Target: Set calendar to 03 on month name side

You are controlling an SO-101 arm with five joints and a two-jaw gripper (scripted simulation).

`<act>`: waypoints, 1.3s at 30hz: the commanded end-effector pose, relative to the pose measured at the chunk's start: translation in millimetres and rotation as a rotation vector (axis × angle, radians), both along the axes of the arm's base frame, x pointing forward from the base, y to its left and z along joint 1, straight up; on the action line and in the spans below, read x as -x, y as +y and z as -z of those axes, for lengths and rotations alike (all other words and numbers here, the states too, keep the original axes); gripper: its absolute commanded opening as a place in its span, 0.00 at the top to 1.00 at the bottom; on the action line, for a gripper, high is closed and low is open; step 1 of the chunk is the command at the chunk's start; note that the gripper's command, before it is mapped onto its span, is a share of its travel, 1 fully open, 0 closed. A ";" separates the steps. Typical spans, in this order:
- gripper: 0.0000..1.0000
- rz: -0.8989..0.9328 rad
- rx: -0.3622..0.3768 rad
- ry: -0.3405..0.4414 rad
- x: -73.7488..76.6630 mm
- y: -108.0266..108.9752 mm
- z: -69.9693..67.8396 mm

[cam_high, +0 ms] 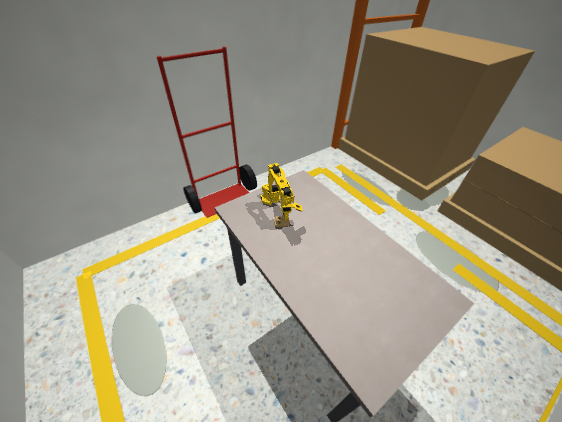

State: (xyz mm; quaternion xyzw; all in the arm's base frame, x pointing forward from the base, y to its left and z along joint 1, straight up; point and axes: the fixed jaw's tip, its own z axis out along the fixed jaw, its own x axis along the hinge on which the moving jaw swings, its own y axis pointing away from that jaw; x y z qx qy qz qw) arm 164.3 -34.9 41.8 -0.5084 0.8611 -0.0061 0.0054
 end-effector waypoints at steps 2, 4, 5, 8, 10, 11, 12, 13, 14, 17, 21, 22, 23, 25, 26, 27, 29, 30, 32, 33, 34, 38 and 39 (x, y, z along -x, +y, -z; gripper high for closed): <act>1.00 0.002 0.004 -0.027 -3.5 0.6 -2.2; 1.00 0.002 0.004 -0.027 -3.4 0.6 -1.6; 1.00 0.002 0.004 -0.027 -3.4 0.6 -1.0; 1.00 0.002 0.004 -0.027 -3.3 0.7 1.1; 1.00 0.002 0.004 -0.027 -3.2 0.7 2.5; 1.00 0.002 0.004 -0.027 -3.1 0.7 3.0; 1.00 0.002 0.004 -0.027 -3.1 0.7 3.4; 1.00 0.002 0.004 -0.027 -3.1 0.7 3.6; 1.00 0.002 0.004 -0.027 -3.0 0.7 3.7; 1.00 0.002 0.004 -0.027 -3.0 0.7 3.7; 1.00 0.002 0.004 -0.027 -3.0 0.7 4.5; 1.00 0.002 0.004 -0.027 -3.0 0.7 5.0; 1.00 0.002 0.004 -0.027 -2.9 0.8 5.7; 1.00 0.002 0.004 -0.027 -2.8 0.8 7.2; 1.00 0.002 0.004 -0.027 -2.8 0.8 7.9; 1.00 0.002 0.004 -0.027 -2.7 0.8 8.6; 1.00 0.002 0.004 -0.027 -2.6 0.8 9.5; 1.00 0.002 0.004 -0.027 -2.6 0.8 9.7; 1.00 0.002 0.004 -0.027 -2.6 0.8 9.8; 1.00 0.002 0.004 -0.027 -2.6 0.8 9.8; 1.00 0.002 0.004 -0.027 -2.6 0.8 9.8; 1.00 0.002 0.004 -0.027 -2.6 0.8 10.4; 1.00 0.002 0.004 -0.027 -2.6 0.8 10.9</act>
